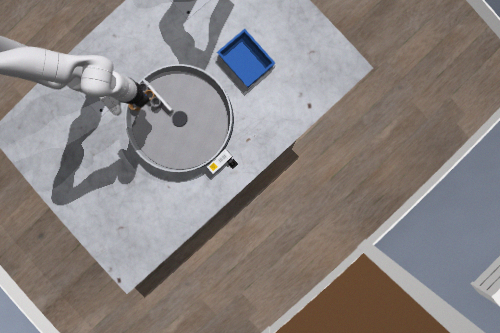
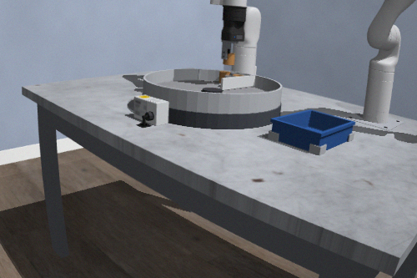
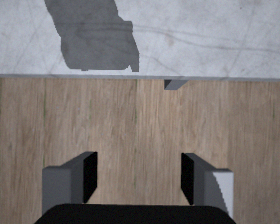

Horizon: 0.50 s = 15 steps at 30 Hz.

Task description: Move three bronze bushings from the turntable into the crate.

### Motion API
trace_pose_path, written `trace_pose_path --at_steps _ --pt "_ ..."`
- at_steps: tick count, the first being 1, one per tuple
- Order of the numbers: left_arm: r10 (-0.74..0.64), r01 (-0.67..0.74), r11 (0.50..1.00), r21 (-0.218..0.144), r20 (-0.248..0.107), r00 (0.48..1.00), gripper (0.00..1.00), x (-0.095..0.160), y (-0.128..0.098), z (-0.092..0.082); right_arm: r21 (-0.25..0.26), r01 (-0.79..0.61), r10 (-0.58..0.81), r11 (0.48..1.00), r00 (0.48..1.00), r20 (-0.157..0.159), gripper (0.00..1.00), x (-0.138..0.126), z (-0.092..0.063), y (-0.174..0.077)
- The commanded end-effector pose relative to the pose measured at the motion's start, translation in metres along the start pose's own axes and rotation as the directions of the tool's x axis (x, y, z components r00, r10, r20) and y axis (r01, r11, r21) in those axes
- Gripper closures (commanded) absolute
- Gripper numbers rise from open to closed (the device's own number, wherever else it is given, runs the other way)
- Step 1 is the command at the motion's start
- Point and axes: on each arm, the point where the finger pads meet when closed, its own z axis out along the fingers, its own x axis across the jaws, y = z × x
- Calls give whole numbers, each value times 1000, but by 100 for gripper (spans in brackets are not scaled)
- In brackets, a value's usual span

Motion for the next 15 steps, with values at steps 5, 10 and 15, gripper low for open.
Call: trace_pose_path --at_steps 5,10,15 --pt "4 -4 1000 8 -3 1000 0 3 -4 -1 -4 -4 4 1000 1000 2 100 -1 -1 1" --pt "4 -4 1000 8 -3 1000 0 3 -4 -1 -3 -13 13 1000 1000 3 100 -2 -1 1" --pt "4 -4 1000 8 -3 1000 0 3 -4 -1 2 -10 10 1000 1000 3 100 -3 -1 2"
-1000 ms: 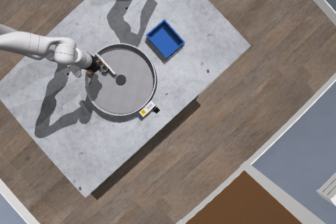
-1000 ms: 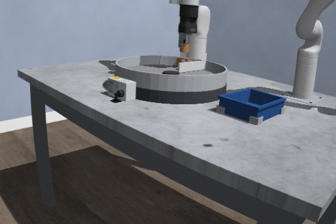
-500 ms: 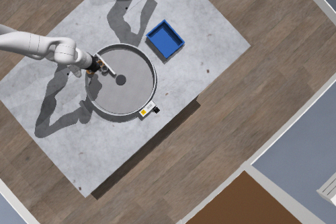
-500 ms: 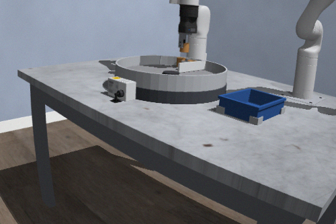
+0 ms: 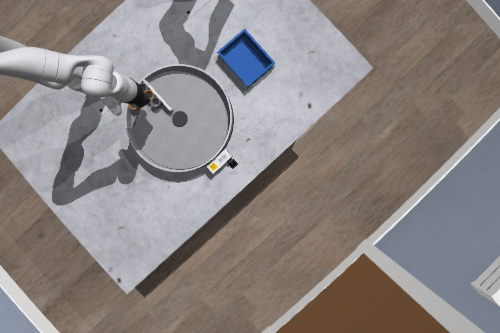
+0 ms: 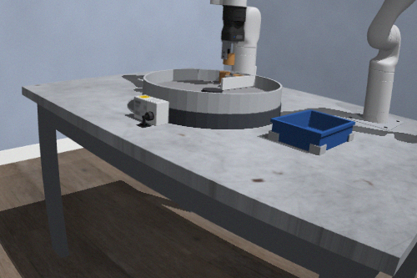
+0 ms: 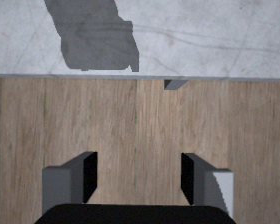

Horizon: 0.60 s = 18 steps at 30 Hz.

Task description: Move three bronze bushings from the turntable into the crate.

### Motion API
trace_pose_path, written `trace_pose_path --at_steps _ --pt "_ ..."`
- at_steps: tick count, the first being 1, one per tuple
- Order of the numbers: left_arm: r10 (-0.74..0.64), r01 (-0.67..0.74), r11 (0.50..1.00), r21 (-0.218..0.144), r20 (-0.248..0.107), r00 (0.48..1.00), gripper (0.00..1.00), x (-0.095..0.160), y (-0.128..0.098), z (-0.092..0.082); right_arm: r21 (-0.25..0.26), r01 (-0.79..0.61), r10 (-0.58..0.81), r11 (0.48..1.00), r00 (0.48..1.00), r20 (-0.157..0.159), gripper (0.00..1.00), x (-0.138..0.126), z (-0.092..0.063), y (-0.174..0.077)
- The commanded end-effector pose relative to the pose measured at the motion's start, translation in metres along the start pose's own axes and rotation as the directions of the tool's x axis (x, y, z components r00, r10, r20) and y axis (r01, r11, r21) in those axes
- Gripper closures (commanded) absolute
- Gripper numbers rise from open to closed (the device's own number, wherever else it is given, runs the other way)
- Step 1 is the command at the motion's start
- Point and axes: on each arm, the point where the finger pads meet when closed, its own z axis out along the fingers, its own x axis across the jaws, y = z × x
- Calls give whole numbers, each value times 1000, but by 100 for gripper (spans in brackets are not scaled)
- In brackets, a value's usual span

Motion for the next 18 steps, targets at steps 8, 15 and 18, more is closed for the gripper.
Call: trace_pose_path --at_steps 8,15,18 --pt "4 -4 1000 8 -3 1000 0 3 -4 -1 5 0 0 1000 1000 0 100 -3 -1 5" --pt "4 -4 1000 8 -3 1000 0 3 -4 -1 6 1 -1 1000 1000 0 100 -6 -1 13" --pt "4 -4 1000 8 -3 1000 0 3 -4 -1 6 1 -1 1000 1000 0 100 -6 -1 17"
